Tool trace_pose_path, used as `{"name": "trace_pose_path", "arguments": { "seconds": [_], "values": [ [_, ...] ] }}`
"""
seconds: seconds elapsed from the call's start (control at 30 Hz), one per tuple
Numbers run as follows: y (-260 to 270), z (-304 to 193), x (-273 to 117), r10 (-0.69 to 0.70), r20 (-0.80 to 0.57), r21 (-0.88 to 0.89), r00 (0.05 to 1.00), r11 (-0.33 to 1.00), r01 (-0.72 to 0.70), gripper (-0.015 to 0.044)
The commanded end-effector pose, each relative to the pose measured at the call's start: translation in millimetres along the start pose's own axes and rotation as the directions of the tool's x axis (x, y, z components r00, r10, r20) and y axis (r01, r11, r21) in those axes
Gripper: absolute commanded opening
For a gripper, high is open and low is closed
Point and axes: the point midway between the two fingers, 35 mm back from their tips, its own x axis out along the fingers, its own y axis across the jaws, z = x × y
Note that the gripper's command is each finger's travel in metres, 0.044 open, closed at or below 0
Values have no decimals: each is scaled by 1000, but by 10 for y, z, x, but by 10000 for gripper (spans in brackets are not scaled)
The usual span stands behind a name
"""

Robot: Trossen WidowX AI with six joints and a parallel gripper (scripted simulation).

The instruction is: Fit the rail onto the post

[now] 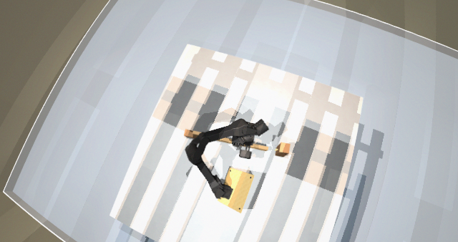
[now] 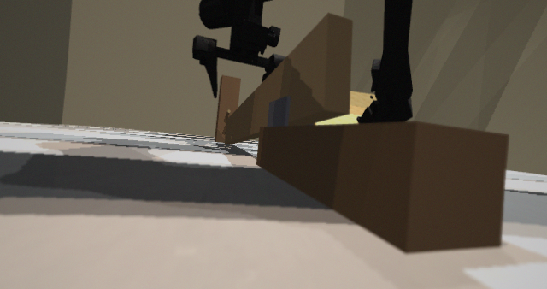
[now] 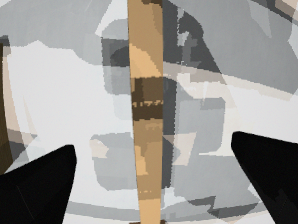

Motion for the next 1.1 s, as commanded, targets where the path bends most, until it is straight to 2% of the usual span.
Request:
{"name": "trace_pose_path", "arguments": {
  "seconds": [0.0,1.07],
  "values": [
    [17,-1,79,2,10,2,1000,1000,-3,440],
    [17,10,591,2,12,1,1000,1000,-2,440]
  ]
}}
